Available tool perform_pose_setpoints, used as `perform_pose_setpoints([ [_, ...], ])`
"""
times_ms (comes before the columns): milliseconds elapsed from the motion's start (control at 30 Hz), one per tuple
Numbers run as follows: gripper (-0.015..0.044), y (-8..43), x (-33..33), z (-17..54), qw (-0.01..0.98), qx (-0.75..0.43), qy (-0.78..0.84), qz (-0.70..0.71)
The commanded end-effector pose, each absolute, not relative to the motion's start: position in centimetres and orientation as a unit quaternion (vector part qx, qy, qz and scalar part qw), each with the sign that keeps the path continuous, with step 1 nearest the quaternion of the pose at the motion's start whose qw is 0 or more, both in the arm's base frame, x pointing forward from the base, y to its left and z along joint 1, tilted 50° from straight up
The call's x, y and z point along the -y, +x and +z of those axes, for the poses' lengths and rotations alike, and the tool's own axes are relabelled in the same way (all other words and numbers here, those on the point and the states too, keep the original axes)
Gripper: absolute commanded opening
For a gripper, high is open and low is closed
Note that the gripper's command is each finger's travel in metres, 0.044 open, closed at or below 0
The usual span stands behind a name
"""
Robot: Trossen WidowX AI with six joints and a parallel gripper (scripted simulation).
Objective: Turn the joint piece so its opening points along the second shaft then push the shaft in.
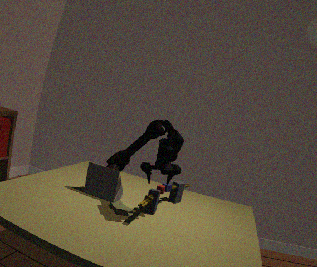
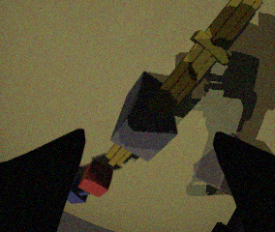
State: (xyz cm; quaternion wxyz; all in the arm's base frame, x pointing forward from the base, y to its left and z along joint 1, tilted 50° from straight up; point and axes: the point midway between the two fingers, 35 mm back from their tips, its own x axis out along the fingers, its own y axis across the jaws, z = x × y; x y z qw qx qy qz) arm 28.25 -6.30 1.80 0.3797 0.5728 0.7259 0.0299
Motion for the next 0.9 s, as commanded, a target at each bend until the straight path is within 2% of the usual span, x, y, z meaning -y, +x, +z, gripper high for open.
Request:
perform_pose_setpoints([
  [0,0.0440,28.4,7.6,0.3,0.423,-0.724,0.540,0.070],
  [867,0.0440,28.1,16.0,-9.7,0.634,-0.653,0.266,0.317],
])
